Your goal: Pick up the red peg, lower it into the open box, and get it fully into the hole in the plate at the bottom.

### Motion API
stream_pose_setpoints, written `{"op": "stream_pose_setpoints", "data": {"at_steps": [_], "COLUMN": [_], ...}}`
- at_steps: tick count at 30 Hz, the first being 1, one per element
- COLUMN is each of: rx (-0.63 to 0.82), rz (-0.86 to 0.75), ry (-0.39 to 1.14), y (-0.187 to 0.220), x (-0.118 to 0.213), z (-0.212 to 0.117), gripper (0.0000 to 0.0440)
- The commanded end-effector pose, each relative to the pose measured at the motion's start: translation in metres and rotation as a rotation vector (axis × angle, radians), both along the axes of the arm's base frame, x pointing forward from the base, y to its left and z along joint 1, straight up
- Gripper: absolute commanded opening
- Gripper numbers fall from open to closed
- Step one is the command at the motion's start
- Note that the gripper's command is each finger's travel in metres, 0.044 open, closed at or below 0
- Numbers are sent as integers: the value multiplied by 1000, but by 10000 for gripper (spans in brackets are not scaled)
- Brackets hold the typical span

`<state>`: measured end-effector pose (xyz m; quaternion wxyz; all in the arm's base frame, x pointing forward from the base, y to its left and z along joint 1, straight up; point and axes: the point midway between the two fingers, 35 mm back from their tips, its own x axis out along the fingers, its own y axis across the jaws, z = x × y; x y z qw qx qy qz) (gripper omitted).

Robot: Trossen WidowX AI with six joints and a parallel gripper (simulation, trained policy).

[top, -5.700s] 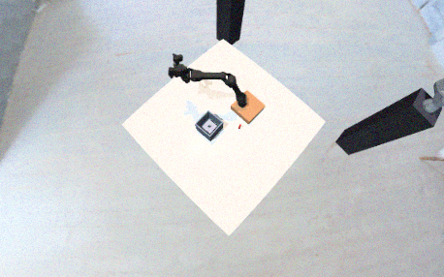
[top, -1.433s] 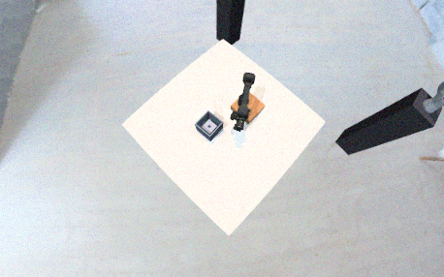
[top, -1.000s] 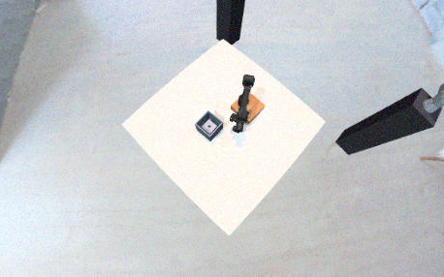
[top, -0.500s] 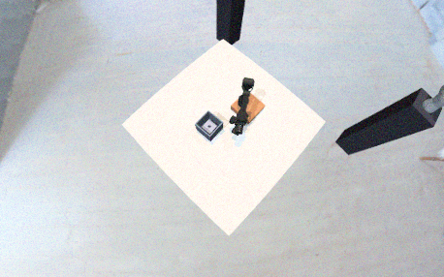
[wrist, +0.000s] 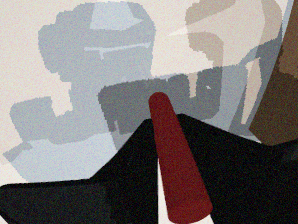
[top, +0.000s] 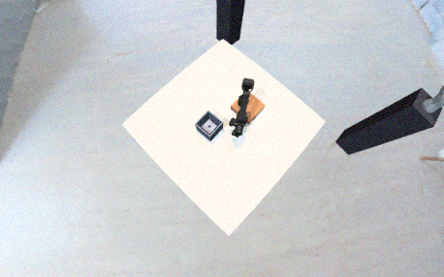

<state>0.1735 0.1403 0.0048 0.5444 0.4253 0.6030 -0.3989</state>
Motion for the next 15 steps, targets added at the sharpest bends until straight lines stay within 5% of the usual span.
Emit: {"op": "stream_pose_setpoints", "data": {"at_steps": [1, 15], "rx": [36, 137], "rz": [-17, -25], "ry": [-23, -152], "y": [6, 17], "x": [6, 34], "z": [10, 64], "gripper": [0, 0]}}
